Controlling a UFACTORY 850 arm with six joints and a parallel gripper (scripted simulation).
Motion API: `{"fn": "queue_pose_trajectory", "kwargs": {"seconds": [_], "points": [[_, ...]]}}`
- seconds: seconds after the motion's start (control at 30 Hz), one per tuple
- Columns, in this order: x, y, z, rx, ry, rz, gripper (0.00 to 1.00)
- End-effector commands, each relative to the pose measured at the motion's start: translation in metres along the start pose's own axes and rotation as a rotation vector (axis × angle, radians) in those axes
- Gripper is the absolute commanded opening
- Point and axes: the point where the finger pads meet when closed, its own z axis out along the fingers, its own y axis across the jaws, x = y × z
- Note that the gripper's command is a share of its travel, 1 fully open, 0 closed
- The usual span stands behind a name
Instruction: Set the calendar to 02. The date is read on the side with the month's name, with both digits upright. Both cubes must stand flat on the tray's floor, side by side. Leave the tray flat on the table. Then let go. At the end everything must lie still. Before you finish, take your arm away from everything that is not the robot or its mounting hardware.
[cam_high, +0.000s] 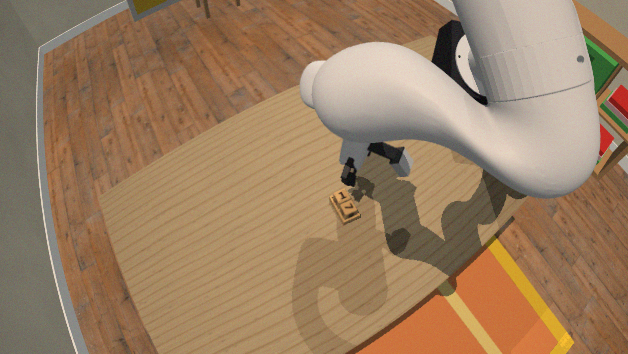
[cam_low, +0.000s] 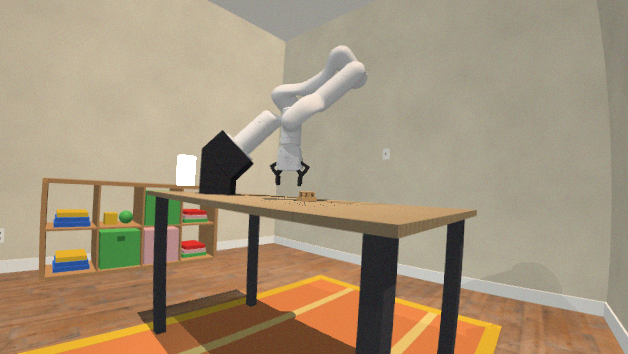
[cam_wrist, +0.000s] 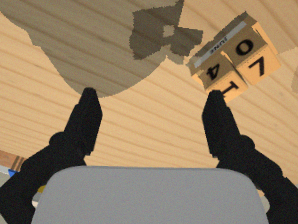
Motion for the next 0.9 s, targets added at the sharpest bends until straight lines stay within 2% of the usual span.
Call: {"fn": "queue_pose_trajectory", "kwargs": {"seconds": [0.0, 0.27, 0.87], "points": [[-0.007, 0.009, 0.0, 0.0, 0.0, 0.0, 1.0], [-0.012, 0.014, 0.0, 0.0, 0.0, 0.0, 1.0], [-0.038, 0.045, 0.002, 0.0, 0.0, 0.0, 1.0]]}}
